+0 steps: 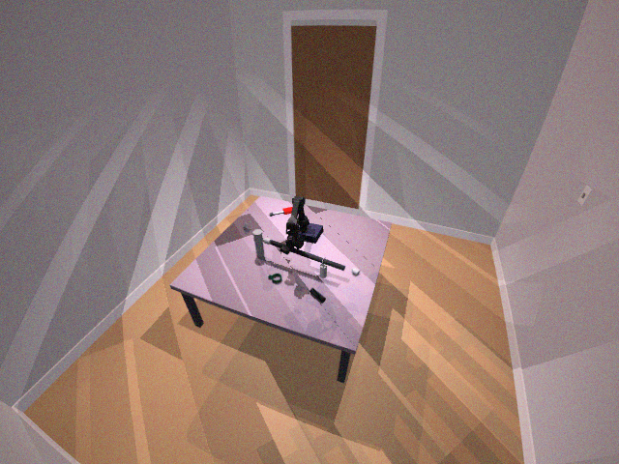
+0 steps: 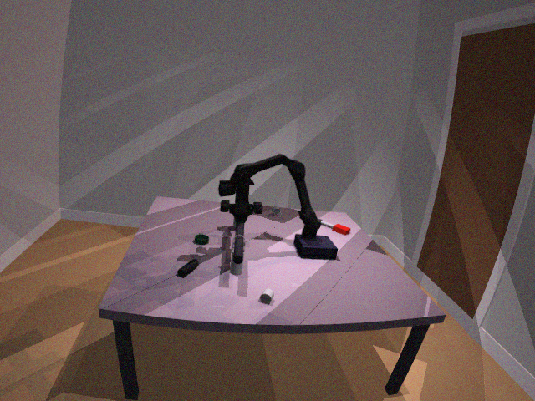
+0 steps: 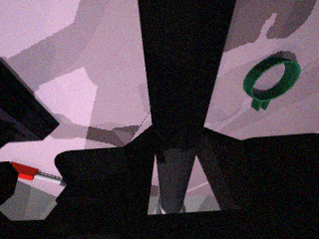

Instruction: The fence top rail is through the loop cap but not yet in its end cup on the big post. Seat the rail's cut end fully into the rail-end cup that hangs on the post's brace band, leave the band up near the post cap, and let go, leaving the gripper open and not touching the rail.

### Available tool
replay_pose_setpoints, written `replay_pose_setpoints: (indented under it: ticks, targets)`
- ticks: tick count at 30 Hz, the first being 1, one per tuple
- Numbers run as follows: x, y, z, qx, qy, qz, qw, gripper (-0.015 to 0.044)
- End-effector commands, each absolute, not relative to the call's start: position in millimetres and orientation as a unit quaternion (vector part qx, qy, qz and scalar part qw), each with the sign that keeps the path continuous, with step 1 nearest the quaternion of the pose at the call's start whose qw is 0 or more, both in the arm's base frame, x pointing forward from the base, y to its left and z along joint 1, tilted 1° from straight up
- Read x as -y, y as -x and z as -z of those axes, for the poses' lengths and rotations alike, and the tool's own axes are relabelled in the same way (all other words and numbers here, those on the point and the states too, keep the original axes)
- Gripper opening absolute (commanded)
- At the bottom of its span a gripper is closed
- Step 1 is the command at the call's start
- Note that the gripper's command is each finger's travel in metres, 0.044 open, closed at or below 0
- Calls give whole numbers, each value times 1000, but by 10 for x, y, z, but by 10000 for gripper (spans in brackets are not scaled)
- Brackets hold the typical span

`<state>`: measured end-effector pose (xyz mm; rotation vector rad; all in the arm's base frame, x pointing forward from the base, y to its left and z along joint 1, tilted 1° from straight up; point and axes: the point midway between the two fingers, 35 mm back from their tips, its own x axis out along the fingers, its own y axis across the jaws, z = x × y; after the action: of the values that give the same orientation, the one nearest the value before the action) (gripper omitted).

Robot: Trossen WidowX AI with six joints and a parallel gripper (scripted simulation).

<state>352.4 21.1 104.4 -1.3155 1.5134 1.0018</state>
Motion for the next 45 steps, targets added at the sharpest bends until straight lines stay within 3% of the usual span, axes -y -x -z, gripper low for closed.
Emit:
replay_pose_setpoints:
  ticks: [1, 45]
  targets:
    - [-258, -3565, -1093, -603, 531, -399, 443, 0]
    - [-60, -3518, -1068, -608, 529, -402, 435, 0]
